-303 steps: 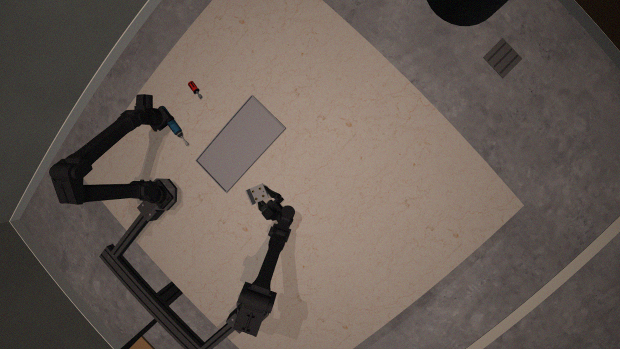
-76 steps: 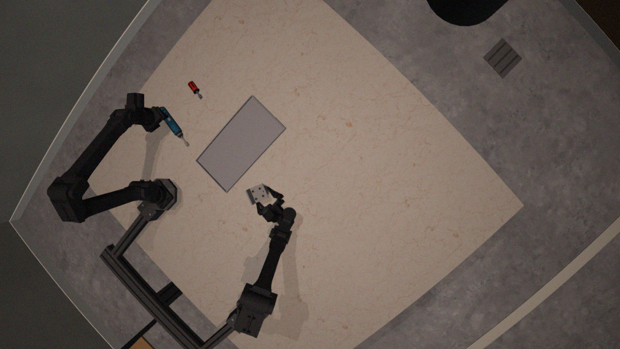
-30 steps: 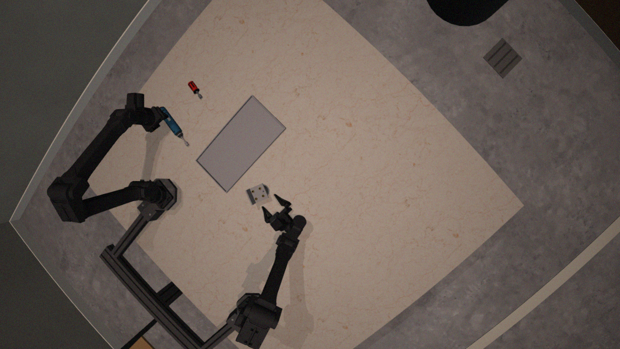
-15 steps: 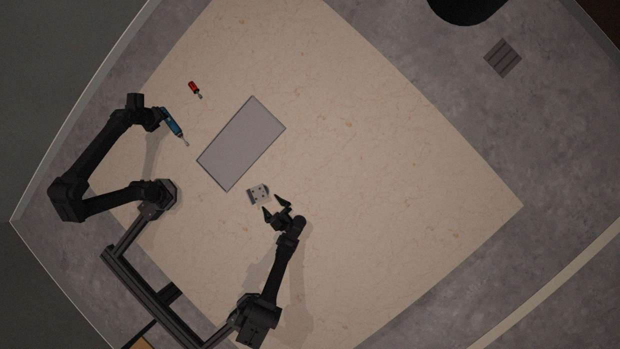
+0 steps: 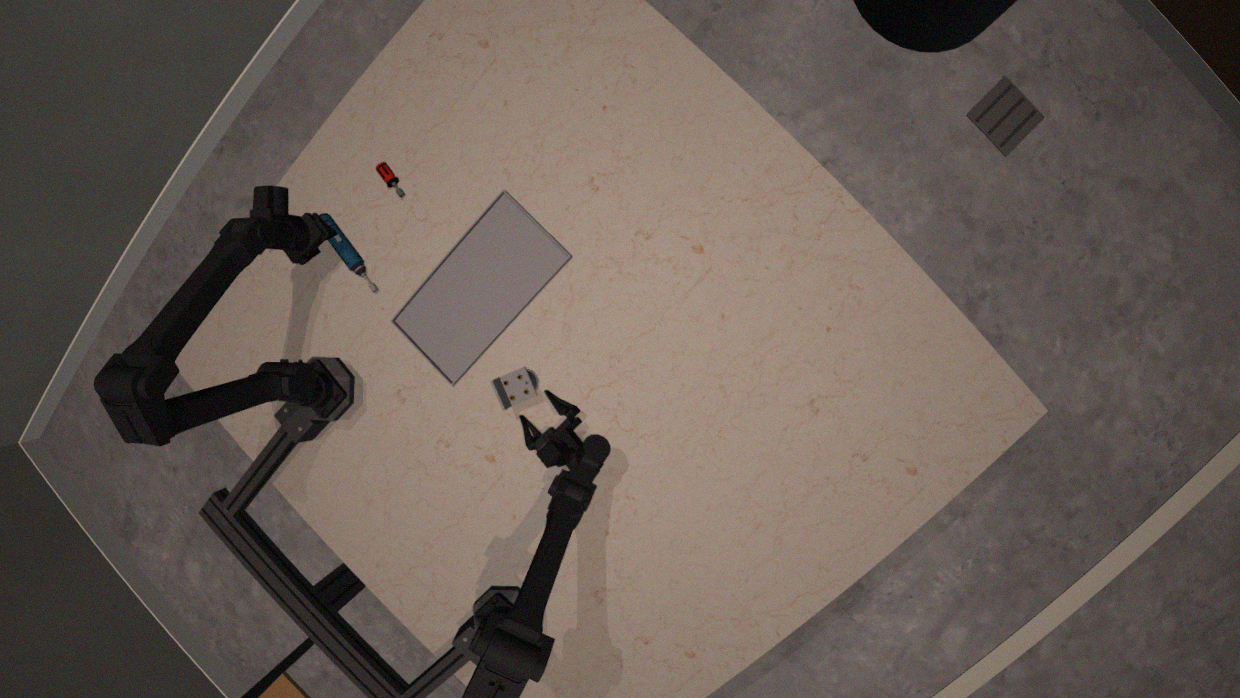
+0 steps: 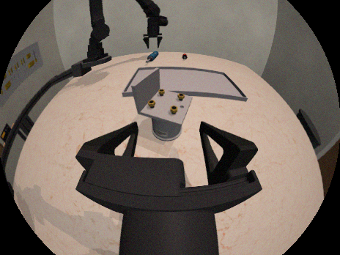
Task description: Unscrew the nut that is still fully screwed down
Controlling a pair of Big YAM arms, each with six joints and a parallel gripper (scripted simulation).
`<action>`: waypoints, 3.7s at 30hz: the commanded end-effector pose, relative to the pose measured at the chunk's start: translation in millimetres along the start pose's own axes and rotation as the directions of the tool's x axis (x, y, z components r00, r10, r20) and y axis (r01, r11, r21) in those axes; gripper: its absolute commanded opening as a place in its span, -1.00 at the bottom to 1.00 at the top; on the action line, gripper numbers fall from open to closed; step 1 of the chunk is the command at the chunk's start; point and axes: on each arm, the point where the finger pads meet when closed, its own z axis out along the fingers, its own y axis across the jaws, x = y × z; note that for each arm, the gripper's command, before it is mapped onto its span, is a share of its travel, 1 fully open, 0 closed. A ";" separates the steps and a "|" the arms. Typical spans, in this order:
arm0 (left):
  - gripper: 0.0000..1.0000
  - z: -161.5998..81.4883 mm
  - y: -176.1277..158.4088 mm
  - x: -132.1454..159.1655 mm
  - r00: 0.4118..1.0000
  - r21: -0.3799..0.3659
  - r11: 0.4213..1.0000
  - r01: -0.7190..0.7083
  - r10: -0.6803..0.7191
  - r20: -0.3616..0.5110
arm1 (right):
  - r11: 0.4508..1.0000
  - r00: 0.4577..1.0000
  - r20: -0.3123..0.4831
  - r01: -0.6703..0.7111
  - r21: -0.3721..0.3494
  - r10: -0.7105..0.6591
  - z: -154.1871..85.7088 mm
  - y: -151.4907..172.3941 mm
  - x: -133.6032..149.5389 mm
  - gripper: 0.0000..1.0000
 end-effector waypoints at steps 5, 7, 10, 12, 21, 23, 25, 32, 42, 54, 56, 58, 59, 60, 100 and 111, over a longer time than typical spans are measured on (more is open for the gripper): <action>0.30 -7.7 -8.3 -10.6 1.000 0.018 1.000 -0.005 0.004 0.021 | 1.000 1.000 0.003 0.001 -0.011 -0.001 1.3 0.7 -22.2 0.72; 0.30 -7.7 -8.3 -10.6 1.000 0.018 1.000 -0.005 0.004 0.021 | 1.000 1.000 0.005 0.009 -0.008 -0.009 0.6 -3.6 -29.5 0.72; 0.30 -7.7 -8.3 -10.6 1.000 0.018 1.000 -0.005 0.004 0.021 | 1.000 1.000 0.002 -0.002 -0.012 0.002 -2.2 2.2 -33.4 0.72; 0.30 -7.7 -8.3 -10.6 1.000 0.018 1.000 -0.005 0.004 0.021 | 1.000 1.000 0.003 0.002 -0.011 -0.002 -3.3 0.4 -39.2 0.72; 0.30 -7.7 -8.3 -10.6 1.000 0.018 1.000 -0.005 0.004 0.021 | 1.000 1.000 0.002 -0.001 -0.012 0.001 -6.0 1.3 -48.5 0.72; 0.30 -7.7 -8.3 -10.6 1.000 0.018 1.000 -0.005 0.004 0.021 | 1.000 1.000 0.005 0.008 -0.008 -0.008 -6.8 -3.1 -56.1 0.72; 0.30 -7.7 -8.3 -10.6 1.000 0.018 1.000 -0.005 0.004 0.021 | 1.000 1.000 0.004 0.005 -0.010 -0.005 -8.3 -1.2 -59.8 0.72; 0.30 -7.7 -8.3 -10.6 1.000 0.018 1.000 -0.005 0.004 0.021 | 1.000 1.000 0.004 0.009 -0.010 -0.009 -11.0 -0.6 -69.2 0.72; 0.30 -7.7 -8.3 -10.6 1.000 0.018 1.000 -0.005 0.004 0.021 | 1.000 1.000 0.006 0.009 -0.008 -0.009 -16.1 -3.1 -90.4 0.72; 0.30 -7.7 -8.3 -10.6 1.000 0.018 1.000 -0.005 0.004 0.021 | 1.000 1.000 0.014 0.027 0.000 -0.027 -20.1 -12.1 -115.1 0.72; 0.30 -7.7 -8.3 -10.6 1.000 0.018 1.000 -0.005 0.004 0.021 | 0.999 0.999 0.016 0.033 0.002 -0.033 -21.4 -14.1 -121.9 0.72; 0.30 -7.7 -8.3 -10.6 1.000 0.018 1.000 -0.005 0.004 0.021 | 0.999 0.999 0.016 0.034 0.002 -0.034 -22.8 -14.2 -127.1 0.72; 0.30 -7.7 -8.3 -10.6 1.000 0.018 1.000 -0.005 0.004 0.021 | 0.999 0.999 0.016 0.034 0.002 -0.034 -23.5 -14.3 -129.7 0.72; 0.30 -7.7 -8.3 -10.6 1.000 0.018 1.000 -0.005 0.004 0.021 | 0.999 0.999 0.016 0.035 0.003 -0.035 -24.2 -14.3 -132.3 0.72; 0.30 -7.7 -8.3 -10.6 1.000 0.018 1.000 -0.005 0.004 0.021 | 0.973 0.971 -0.147 -0.163 0.165 0.187 -9.7 -99.2 -143.6 0.72; 0.30 -7.7 -8.3 -10.6 1.000 0.018 1.000 -0.005 0.004 0.021 | 0.910 0.910 -0.228 -0.266 0.318 0.346 -3.6 -154.3 -143.0 0.72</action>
